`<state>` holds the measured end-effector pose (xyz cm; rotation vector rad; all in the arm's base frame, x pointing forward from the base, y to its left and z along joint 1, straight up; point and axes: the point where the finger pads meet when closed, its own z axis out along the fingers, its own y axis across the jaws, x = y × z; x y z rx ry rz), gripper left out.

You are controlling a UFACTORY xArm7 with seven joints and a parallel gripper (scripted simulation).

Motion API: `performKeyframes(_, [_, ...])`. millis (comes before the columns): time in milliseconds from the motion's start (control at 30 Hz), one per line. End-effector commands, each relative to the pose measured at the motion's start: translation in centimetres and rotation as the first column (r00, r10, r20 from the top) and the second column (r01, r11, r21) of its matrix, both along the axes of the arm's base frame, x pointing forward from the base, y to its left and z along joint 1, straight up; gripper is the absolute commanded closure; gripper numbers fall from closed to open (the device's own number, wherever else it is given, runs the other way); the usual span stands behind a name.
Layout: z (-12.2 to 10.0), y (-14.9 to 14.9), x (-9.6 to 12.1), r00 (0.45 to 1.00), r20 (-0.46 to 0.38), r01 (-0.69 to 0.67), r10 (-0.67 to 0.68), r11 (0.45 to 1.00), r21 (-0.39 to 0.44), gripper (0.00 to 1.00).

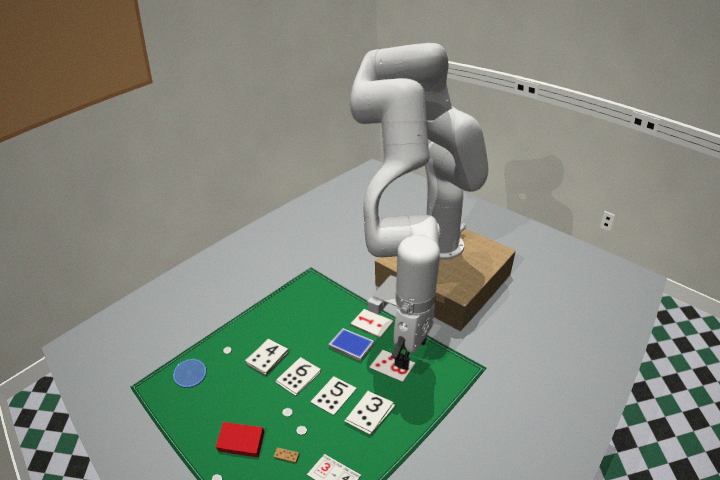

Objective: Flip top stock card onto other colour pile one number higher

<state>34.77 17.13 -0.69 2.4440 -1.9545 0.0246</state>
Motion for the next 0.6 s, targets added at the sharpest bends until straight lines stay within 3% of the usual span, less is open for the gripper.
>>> performKeyframes(0, [1.62,0.05,0.12,1.0,-0.004,-0.001,0.001,1.0,0.006,0.13])
performKeyframes(567, [2.61,0.06,0.12,1.0,-0.004,-0.001,0.001,1.0,0.006,0.13])
